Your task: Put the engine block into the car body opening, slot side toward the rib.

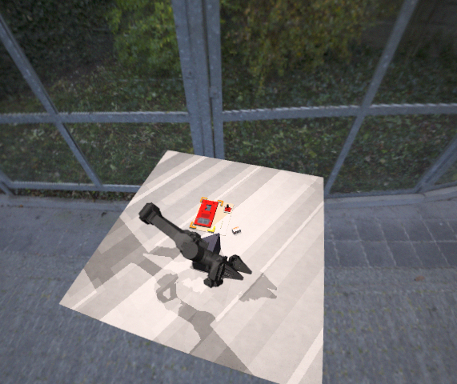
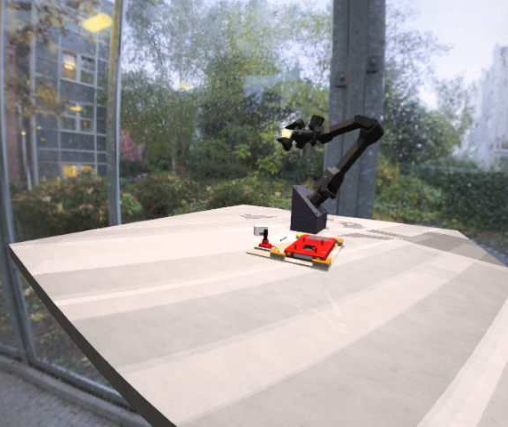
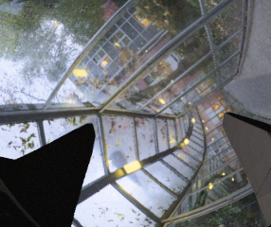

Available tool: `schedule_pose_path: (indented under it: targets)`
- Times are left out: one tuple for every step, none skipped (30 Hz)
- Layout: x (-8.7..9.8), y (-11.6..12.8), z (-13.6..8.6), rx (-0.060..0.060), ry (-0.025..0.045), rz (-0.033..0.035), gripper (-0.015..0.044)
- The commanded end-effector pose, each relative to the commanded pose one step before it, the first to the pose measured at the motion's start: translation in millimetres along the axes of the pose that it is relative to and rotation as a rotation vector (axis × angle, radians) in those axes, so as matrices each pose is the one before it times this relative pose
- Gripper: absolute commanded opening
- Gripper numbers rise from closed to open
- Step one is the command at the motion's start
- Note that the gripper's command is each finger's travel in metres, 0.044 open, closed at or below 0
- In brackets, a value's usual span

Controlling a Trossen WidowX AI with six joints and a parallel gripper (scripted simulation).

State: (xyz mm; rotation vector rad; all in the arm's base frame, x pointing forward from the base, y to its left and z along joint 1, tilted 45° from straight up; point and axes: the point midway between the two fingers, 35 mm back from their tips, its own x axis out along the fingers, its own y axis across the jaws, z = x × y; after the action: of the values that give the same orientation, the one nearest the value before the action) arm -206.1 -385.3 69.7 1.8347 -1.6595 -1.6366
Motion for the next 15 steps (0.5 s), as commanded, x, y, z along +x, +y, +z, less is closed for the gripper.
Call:
schedule_pose_path:
  targets:
    - [7.35,-17.75,-12.85,-0.0988,0.0224,-0.06157,0.044]
    - [1.53,-3.71,-3.92,-0.0292,0.00694,-0.0144,0.044]
    - [1.54,-3.61,-4.0,-0.0292,0.00722,-0.01423,0.044]
    - [1.54,-3.5,-4.08,-0.0293,0.00749,-0.01406,0.044]
    - [1.59,-3.27,-4.02,-0.0299,0.00823,-0.01373,0.044]
    - [1.6,-3.17,-4.1,-0.03,0.00852,-0.01355,0.044]
    - [1.61,-3.06,-4.16,-0.03,0.00879,-0.01335,0.044]
    - [1.61,-2.94,-4.23,-0.0301,0.00905,-0.01314,0.044]
    - [1.62,-2.83,-4.29,-0.0301,0.00931,-0.01293,0.044]
    - [1.63,-2.72,-4.35,-0.0302,0.00957,-0.01271,0.044]
    - [1.64,-2.6,-4.4,-0.0302,0.00981,-0.01249,0.044]
    - [1.65,-2.48,-4.45,-0.0303,0.01005,-0.01226,0.044]
    - [1.65,-2.37,-4.5,-0.0303,0.01029,-0.01203,0.044]
    - [1.66,-2.25,-4.54,-0.0304,0.01052,-0.0118,0.044]
    - [1.7,-2.14,-4.62,-0.03,0.01026,-0.0115,0.044]
